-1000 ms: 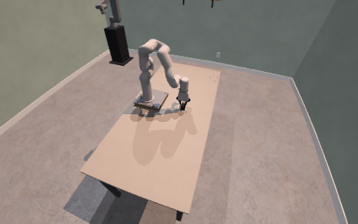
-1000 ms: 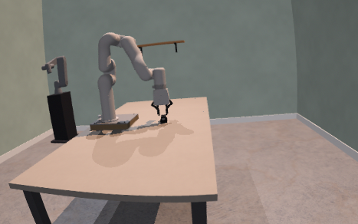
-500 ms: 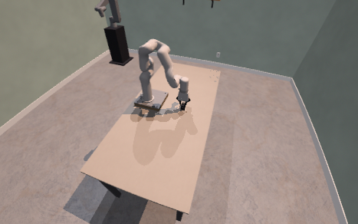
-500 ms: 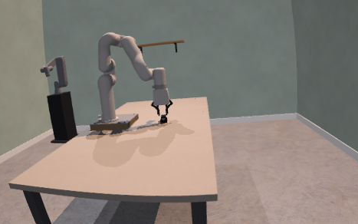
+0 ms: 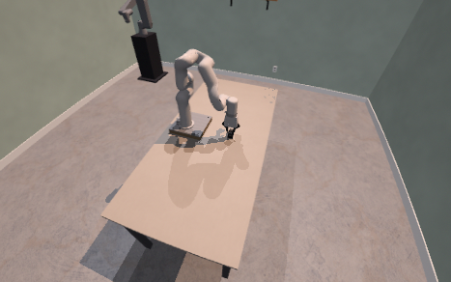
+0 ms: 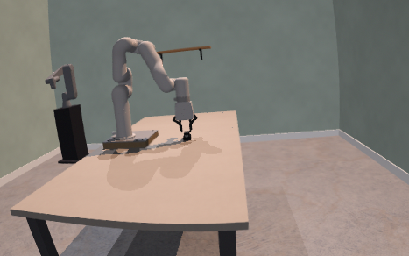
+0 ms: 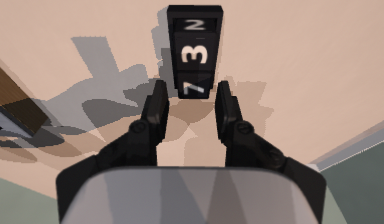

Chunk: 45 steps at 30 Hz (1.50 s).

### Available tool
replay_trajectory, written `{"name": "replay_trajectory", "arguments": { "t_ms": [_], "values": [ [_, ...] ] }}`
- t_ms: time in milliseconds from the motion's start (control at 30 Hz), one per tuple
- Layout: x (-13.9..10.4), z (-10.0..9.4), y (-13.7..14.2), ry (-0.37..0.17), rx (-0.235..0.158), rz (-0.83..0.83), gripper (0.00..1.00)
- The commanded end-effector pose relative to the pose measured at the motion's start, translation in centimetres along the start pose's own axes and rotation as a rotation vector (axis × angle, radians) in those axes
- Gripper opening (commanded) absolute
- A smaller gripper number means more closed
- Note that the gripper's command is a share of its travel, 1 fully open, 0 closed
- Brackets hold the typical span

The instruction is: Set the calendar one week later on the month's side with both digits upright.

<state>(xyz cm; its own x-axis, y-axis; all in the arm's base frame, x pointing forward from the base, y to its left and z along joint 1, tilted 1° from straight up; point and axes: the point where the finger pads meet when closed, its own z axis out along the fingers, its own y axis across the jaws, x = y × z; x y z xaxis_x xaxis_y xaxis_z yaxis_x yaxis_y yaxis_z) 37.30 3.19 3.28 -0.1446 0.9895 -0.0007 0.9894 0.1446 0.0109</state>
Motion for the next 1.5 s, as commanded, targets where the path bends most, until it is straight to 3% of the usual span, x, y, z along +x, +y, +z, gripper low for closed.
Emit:
{"name": "replay_trajectory", "arguments": {
  "t_ms": [0, 467, 1100, 1467],
  "values": [
    [0.0, -0.1, 0.1, 0.0, -0.003, 0.0, 0.47],
    [0.0, 0.1, 0.1, 0.0, -0.003, 0.0, 0.47],
    [0.0, 2.3, 0.1, 0.0, -0.003, 0.0, 0.47],
    [0.0, 2.5, 0.1, 0.0, -0.003, 0.0, 0.47]
  ]
}}
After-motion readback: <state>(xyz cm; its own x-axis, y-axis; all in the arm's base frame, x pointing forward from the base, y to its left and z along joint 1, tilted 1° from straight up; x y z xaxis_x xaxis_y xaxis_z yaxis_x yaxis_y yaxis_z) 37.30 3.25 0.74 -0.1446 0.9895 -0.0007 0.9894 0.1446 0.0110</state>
